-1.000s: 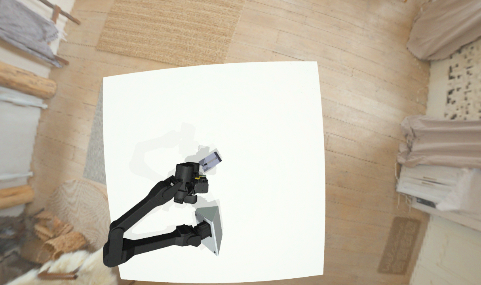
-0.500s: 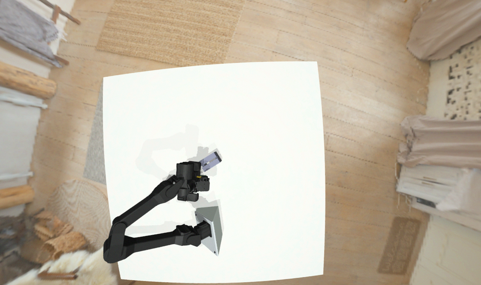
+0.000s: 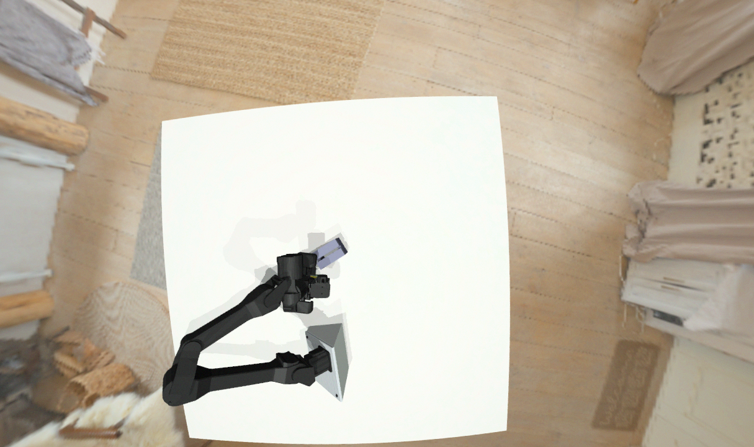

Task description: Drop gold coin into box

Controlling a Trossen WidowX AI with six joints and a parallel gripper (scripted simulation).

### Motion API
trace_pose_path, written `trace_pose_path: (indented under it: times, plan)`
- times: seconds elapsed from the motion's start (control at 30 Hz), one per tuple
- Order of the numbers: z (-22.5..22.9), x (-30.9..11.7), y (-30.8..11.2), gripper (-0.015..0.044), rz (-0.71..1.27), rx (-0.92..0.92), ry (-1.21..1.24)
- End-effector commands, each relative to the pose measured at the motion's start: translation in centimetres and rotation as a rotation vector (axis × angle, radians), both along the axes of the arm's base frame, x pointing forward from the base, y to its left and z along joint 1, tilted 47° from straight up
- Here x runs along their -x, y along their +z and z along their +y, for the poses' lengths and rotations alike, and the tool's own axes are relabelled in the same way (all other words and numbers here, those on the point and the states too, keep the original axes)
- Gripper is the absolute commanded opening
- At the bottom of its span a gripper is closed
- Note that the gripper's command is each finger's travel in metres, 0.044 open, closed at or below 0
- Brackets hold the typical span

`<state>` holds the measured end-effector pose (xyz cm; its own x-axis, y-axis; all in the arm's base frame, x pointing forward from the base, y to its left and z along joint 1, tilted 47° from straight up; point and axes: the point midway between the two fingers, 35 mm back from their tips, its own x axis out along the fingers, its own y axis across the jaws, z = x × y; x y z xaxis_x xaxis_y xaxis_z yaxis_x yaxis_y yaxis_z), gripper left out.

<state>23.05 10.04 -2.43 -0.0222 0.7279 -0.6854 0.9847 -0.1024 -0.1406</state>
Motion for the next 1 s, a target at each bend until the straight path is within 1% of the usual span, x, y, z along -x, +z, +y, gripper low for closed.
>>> trace_pose_path:
  times: [0.0, 0.2, 0.57, 0.97]
  plan:
    - [0.4, 0.2, -0.3, 0.0161, 0.007, -0.006, -0.006]
    - [0.4, 0.2, -0.3, 0.0003, 0.007, -0.006, -0.006]
    - [0.3, 0.2, -0.3, 0.0, 0.007, -0.006, -0.006]
    - [-1.8, -0.3, 1.3, 0.0, 0.004, 0.004, -0.007]
